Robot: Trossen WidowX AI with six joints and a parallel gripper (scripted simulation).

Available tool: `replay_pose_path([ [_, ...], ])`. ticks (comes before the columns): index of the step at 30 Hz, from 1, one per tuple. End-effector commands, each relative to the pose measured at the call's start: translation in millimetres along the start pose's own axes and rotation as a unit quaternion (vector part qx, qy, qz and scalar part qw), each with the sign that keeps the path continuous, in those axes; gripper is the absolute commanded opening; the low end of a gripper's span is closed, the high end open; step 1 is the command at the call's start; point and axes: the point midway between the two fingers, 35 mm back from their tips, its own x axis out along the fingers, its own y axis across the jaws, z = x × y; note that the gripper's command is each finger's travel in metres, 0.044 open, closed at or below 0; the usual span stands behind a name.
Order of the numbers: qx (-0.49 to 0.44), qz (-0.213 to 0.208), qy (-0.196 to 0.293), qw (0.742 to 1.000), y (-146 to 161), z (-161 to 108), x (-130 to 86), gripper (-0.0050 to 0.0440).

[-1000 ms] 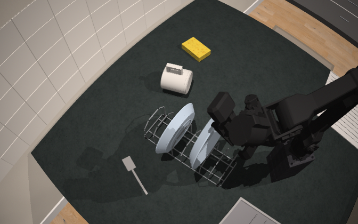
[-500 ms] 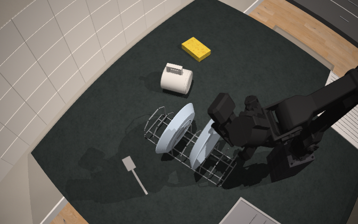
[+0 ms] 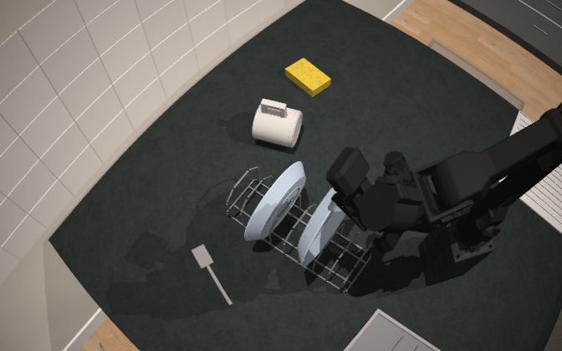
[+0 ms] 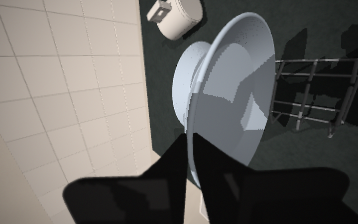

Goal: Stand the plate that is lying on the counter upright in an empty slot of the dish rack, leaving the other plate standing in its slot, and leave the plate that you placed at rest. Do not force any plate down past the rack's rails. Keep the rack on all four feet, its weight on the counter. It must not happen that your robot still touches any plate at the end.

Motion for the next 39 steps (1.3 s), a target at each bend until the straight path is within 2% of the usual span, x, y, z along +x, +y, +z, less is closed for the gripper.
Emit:
replay_pose_path([
  [1, 0.003, 0.005, -0.001, 1.0, 0.7, 0.2, 0.9, 0.0],
  [39, 0.003, 0.005, -0.001, 1.0, -11.5, 0.4, 11.1, 0.0],
])
